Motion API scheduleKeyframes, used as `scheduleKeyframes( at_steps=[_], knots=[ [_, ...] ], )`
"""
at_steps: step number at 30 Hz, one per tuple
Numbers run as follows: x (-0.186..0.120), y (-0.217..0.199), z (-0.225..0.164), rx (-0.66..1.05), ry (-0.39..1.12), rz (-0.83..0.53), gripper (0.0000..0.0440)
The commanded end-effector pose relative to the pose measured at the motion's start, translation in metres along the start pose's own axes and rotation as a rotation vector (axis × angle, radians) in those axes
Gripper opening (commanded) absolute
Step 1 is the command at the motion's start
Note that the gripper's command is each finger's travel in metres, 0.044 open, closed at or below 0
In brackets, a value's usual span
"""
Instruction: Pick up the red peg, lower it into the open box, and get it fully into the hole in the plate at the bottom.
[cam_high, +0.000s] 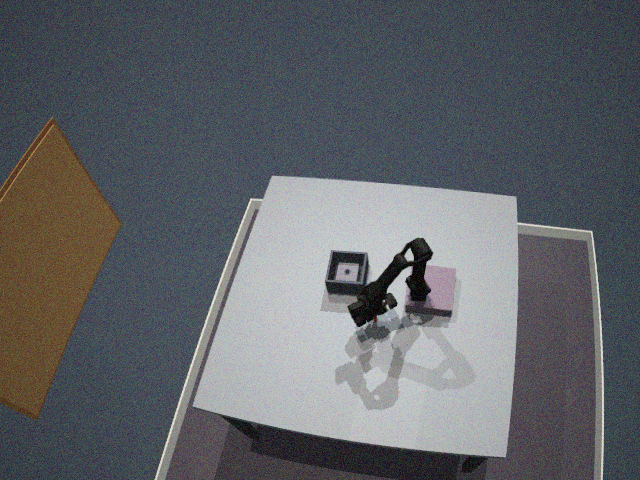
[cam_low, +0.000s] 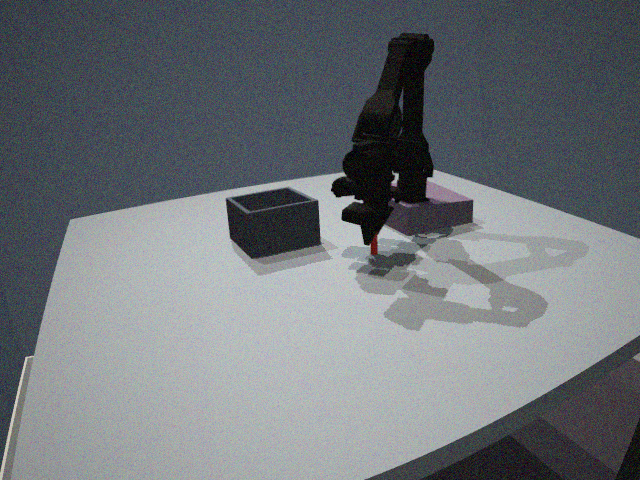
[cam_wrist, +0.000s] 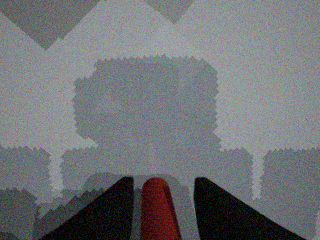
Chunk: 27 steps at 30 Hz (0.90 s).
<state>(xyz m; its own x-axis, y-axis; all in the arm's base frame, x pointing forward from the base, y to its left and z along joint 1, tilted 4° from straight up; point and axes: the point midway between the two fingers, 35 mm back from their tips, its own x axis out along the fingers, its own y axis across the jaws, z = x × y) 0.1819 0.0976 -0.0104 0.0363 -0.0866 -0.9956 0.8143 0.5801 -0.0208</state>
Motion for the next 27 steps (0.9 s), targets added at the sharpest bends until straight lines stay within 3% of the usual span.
scheduleKeyframes(
  at_steps=[1, 3, 27],
  knots=[
    [0.001, 0.000, -0.001, -0.005, 0.025, -0.012, 0.0049],
    [0.000, 0.000, 0.000, -0.005, 0.038, -0.018, 0.0000],
    [-0.076, 0.020, 0.074, -0.110, -0.190, 0.035, 0.0000]
  ],
)
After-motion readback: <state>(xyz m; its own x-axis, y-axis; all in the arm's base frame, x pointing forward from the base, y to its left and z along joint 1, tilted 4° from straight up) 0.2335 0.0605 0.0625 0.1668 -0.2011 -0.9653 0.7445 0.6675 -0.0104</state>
